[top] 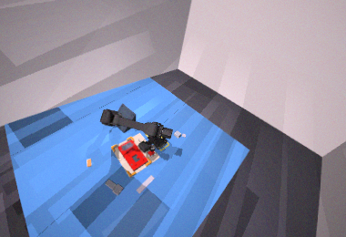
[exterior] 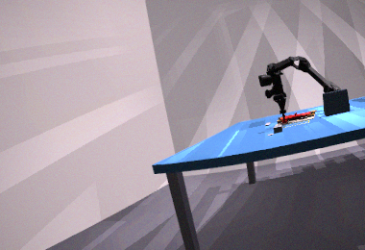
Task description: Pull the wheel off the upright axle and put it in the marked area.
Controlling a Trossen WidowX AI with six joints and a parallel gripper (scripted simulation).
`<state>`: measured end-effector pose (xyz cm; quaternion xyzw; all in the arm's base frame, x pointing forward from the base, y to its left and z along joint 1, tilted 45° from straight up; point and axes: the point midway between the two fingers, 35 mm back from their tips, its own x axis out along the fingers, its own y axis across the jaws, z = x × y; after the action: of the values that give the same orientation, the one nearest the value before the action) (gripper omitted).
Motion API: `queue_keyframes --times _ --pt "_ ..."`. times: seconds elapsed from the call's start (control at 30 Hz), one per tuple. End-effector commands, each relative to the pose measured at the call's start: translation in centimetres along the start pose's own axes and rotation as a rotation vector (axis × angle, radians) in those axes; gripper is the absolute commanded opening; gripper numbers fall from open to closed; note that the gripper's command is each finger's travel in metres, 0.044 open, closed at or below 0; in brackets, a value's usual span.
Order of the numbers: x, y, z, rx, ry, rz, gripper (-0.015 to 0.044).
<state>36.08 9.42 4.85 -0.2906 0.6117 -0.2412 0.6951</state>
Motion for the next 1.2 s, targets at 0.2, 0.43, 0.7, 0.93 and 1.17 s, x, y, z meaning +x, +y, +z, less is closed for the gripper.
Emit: queue_keyframes --times 0.2,0.43,0.7,0.93,1.17 --pt "-0.4 0.0 0.0 0.006 0.001 0.004 0.0000" --pt "-1.0 0.0 0.0 0.005 0.001 0.005 0.0000" --pt "-3.7 -0.1 0.1 0.005 0.001 0.005 0.0000" --pt "-3.6 3.1 -1.4 0.002 -0.005 0.013 0.0000" --pt "-4.0 7.0 -3.8 0.002 -0.001 0.017 0.0000"
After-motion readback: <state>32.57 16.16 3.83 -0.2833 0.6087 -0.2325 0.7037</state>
